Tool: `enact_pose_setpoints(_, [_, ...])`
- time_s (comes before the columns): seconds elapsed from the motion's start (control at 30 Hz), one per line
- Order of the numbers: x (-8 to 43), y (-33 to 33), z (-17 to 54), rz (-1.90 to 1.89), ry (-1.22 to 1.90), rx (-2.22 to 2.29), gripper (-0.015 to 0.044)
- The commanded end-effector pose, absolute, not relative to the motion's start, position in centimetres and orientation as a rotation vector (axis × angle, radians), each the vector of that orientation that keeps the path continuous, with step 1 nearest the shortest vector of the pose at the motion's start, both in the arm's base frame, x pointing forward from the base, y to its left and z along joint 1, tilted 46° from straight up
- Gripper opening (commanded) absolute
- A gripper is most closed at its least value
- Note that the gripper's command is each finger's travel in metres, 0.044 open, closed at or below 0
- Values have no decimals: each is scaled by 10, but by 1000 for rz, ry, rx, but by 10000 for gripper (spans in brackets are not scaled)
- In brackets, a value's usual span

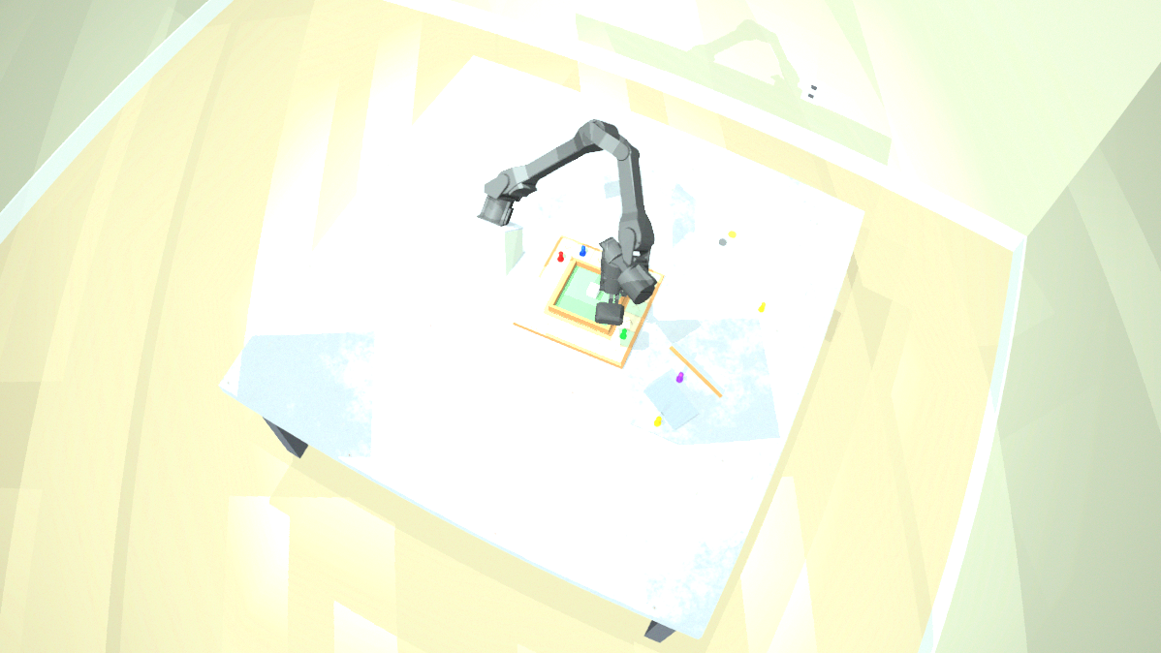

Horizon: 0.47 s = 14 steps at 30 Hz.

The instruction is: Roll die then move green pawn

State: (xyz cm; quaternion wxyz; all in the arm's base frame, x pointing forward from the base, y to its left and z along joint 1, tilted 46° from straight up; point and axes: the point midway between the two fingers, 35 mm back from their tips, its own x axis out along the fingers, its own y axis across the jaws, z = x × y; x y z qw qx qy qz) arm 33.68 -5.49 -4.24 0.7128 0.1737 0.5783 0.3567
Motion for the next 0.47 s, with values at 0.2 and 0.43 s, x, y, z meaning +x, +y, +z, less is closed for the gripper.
enact_pose_setpoints(0.2, [259,-65,-5,673,1341,512,440])
enact_pose_setpoints(0.43, [259,-65,-5,673,1341,512,440])
